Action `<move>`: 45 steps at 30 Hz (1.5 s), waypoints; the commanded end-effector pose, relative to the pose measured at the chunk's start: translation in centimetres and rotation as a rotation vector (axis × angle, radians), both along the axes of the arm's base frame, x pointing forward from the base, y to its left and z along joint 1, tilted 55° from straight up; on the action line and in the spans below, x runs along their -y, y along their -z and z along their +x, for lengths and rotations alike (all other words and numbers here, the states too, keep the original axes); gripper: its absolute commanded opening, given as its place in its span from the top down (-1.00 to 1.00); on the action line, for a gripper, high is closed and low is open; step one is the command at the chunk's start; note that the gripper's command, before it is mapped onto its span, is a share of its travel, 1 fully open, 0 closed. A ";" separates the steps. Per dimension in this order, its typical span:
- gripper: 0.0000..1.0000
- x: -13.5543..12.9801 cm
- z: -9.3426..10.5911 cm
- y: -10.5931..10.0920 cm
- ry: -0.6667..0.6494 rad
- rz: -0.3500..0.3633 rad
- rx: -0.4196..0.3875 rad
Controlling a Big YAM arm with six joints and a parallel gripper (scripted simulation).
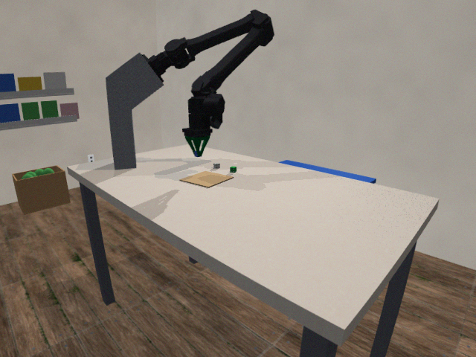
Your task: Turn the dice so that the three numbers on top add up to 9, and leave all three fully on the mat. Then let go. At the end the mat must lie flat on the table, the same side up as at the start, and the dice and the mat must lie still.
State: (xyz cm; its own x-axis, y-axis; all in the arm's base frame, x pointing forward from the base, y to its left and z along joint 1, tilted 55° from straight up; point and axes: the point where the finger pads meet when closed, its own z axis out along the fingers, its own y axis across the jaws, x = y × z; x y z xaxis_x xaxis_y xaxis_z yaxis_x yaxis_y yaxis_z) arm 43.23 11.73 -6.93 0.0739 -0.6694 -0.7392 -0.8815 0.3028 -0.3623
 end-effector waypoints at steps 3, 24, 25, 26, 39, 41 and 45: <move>0.70 -1.7 0.2 1.1 -0.006 0.014 -0.019; 0.70 -4.5 2.8 3.6 0.015 0.016 -0.017; 0.70 -4.5 2.8 3.6 0.015 0.016 -0.017; 0.70 -4.5 2.8 3.6 0.013 0.014 -0.014; 0.70 -4.5 2.8 3.6 0.012 0.014 -0.013; 0.70 -4.5 2.8 3.6 0.012 0.014 -0.013; 0.70 -4.5 2.8 3.6 0.012 0.014 -0.013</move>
State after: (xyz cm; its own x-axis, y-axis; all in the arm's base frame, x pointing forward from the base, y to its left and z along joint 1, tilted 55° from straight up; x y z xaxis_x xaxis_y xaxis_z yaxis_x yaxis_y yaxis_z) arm 45.80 16.79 -11.07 0.0629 -0.6618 -0.7470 -0.8897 0.3020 -0.3424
